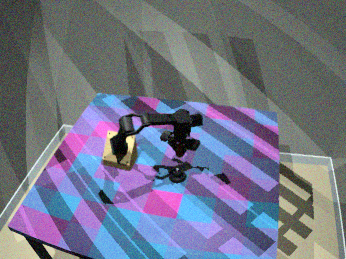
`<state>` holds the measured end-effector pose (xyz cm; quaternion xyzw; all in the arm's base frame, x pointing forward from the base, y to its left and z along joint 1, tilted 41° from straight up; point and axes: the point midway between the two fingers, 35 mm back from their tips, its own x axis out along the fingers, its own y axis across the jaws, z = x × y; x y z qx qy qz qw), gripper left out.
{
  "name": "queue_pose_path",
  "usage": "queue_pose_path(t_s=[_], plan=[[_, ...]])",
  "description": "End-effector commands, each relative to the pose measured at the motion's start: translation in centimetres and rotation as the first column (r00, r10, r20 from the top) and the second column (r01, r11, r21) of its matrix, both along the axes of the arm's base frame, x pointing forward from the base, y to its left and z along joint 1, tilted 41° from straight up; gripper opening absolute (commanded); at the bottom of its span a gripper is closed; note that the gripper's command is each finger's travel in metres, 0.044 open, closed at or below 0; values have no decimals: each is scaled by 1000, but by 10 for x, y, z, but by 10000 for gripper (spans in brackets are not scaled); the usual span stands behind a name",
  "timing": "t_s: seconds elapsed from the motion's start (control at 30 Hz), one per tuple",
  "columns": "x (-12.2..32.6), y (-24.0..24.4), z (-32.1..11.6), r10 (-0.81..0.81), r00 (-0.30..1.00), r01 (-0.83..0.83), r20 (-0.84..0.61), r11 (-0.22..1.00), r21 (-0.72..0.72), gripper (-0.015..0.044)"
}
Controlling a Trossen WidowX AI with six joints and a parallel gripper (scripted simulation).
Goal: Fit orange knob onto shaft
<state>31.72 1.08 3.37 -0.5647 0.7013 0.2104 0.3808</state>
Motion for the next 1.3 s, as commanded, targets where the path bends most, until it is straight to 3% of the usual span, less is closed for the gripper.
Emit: queue_pose_path(t_s=[0.0,0.53,1.27], plan=[[1,-10,8,6,1000,-6,15,1000,-2,0],[-7,-56,26,2,1000,-1,12,1000,-21,0],[-7,-72,10,0,1000,0,13,1000,-23,0]])
